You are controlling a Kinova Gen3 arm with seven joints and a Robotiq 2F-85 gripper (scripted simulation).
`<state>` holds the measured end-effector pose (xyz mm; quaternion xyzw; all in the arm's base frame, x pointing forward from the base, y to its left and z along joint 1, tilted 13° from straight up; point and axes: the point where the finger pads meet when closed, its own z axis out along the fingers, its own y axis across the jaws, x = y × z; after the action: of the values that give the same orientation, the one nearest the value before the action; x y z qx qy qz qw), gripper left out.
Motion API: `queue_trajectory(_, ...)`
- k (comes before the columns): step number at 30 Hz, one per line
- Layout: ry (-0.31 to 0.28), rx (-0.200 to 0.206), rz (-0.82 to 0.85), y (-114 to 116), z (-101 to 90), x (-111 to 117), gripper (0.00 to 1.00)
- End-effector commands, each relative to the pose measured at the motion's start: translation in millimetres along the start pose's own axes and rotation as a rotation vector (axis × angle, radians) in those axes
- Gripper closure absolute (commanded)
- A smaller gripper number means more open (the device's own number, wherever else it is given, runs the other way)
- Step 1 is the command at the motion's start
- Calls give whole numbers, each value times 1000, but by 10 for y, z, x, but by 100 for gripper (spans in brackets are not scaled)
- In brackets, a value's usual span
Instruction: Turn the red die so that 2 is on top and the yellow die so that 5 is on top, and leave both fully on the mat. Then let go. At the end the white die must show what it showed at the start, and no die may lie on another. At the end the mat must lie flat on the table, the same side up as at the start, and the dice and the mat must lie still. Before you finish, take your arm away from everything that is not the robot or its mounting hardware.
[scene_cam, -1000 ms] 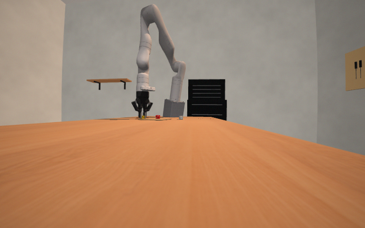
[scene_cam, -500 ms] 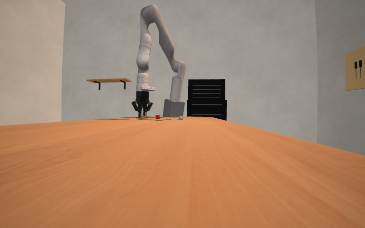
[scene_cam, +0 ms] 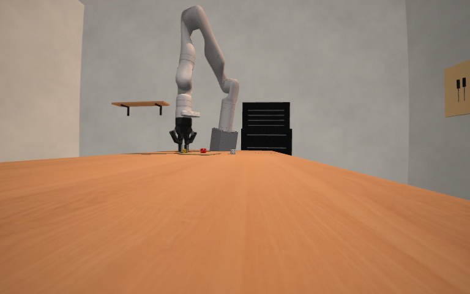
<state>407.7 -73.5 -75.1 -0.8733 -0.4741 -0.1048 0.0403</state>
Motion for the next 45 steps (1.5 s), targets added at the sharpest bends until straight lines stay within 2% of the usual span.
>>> queue_trajectory(1, 0, -3, -1, 10, -42, 3, 85)
queue_trajectory(8, 0, -3, -1, 9, -362, 3, 85)
queue_trajectory(10, 0, -3, -1, 9, -362, 3, 85)
queue_trajectory(17, 0, -3, -1, 8, -783, 3, 85)
queue_trajectory(22, 0, -3, -1, 7, -962, 3, 85)
queue_trajectory(37, 0, -3, -2, 6, -998, 8, 85)
queue_trajectory(45, -5, -1, -40, -49, -978, 232, 85)
